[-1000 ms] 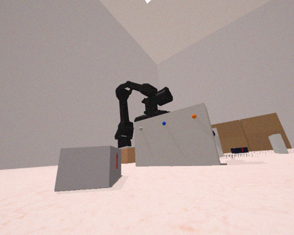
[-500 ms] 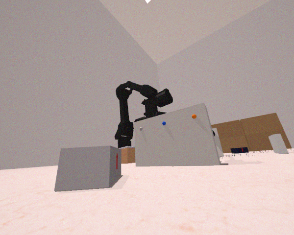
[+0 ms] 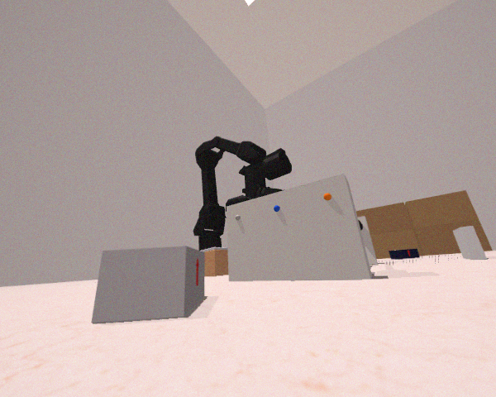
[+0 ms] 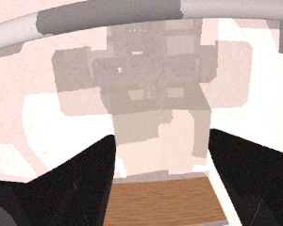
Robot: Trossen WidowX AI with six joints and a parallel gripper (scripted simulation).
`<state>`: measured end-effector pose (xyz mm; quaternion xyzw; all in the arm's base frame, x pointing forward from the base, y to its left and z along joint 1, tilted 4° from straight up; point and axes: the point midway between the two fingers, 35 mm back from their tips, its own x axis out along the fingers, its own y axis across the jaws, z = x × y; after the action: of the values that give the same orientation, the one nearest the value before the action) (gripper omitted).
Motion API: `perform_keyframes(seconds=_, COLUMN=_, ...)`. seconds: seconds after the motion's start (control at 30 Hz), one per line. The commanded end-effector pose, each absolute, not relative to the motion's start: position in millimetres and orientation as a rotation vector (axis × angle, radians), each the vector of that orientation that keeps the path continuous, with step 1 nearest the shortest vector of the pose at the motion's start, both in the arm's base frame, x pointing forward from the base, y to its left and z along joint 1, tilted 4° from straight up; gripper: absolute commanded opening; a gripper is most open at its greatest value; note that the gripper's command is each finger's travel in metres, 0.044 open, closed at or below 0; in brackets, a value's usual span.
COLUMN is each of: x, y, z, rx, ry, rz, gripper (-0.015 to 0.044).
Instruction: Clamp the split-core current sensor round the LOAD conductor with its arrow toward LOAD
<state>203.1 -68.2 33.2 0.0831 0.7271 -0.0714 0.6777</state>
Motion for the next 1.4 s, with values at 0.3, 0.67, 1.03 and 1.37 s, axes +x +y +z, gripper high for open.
perform_keyframes(seconds=0.3, x=216, y=-73, z=97, rx=0.181, ry=1.615, rz=-0.162, gripper=0.0)
perform_keyframes(seconds=0.67, x=211, y=-71, z=151, rx=0.179, ry=1.618, rz=-0.161, gripper=0.0)
perform_keyframes(seconds=1.03, x=215, y=-71, z=153, rx=0.264, ry=1.61, rz=-0.251, gripper=0.0)
perform_keyframes(seconds=1.37, x=229, y=-69, z=152, rx=0.514, ry=1.564, rz=-0.515, gripper=0.0)
